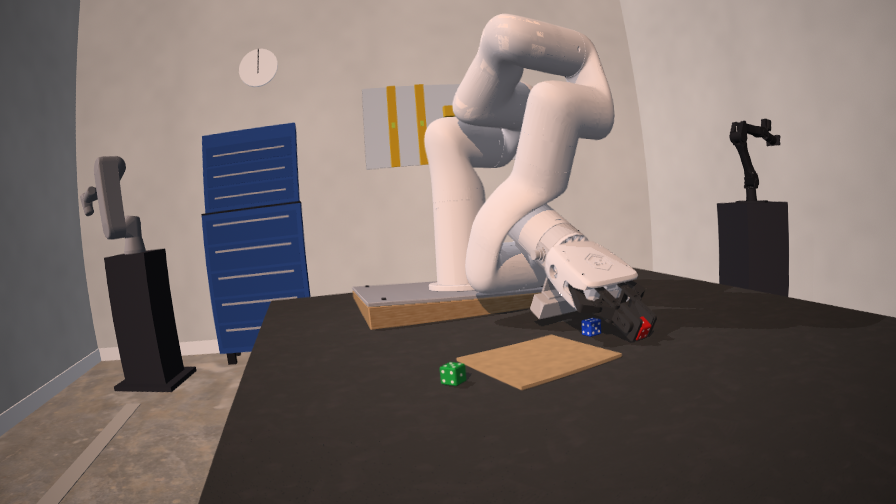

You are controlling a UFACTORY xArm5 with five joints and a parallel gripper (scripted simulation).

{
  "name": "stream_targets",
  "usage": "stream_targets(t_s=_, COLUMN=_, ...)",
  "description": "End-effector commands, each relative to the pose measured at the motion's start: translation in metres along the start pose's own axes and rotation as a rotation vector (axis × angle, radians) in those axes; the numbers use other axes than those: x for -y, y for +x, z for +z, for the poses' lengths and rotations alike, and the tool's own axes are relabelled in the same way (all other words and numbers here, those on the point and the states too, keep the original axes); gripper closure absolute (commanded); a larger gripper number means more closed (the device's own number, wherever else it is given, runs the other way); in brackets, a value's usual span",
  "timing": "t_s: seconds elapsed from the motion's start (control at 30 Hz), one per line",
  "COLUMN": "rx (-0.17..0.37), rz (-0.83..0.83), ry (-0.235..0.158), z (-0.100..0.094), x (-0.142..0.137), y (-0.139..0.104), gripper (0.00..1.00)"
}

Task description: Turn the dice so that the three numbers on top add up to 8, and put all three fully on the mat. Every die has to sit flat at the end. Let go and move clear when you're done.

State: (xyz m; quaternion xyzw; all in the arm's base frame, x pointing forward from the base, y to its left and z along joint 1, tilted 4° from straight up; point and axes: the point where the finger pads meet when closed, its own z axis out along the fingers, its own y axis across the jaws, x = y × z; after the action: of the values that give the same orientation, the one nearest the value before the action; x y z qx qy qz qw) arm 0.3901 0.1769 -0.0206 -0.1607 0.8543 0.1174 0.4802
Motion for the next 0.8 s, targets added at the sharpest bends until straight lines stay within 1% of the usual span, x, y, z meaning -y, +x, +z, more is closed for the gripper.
stream_targets(t_s=0.0, rx=0.002, rz=0.0, ry=0.0, z=0.0, x=0.0, y=-0.0008, gripper=0.85)
stream_targets(t_s=0.47, rx=0.002, rz=0.0, ry=0.0, z=0.0, x=0.0, y=-0.0008, gripper=0.85)
stream_targets(t_s=0.5, rx=0.002, rz=0.0, ry=0.0, z=0.0, x=0.0, y=-0.0008, gripper=0.81)
stream_targets(t_s=0.57, rx=0.002, rz=0.0, ry=0.0, z=0.0, x=0.0, y=-0.0008, gripper=0.81)
stream_targets(t_s=0.6, rx=0.002, rz=0.0, ry=0.0, z=0.0, x=0.0, y=-0.0008, gripper=0.77)
stream_targets(t_s=0.73, rx=0.002, rz=0.0, ry=0.0, z=0.0, x=0.0, y=-0.0008, gripper=0.77)
stream_targets(t_s=0.77, rx=0.002, rz=0.0, ry=0.0, z=0.0, x=0.0, y=-0.0008, gripper=0.72)
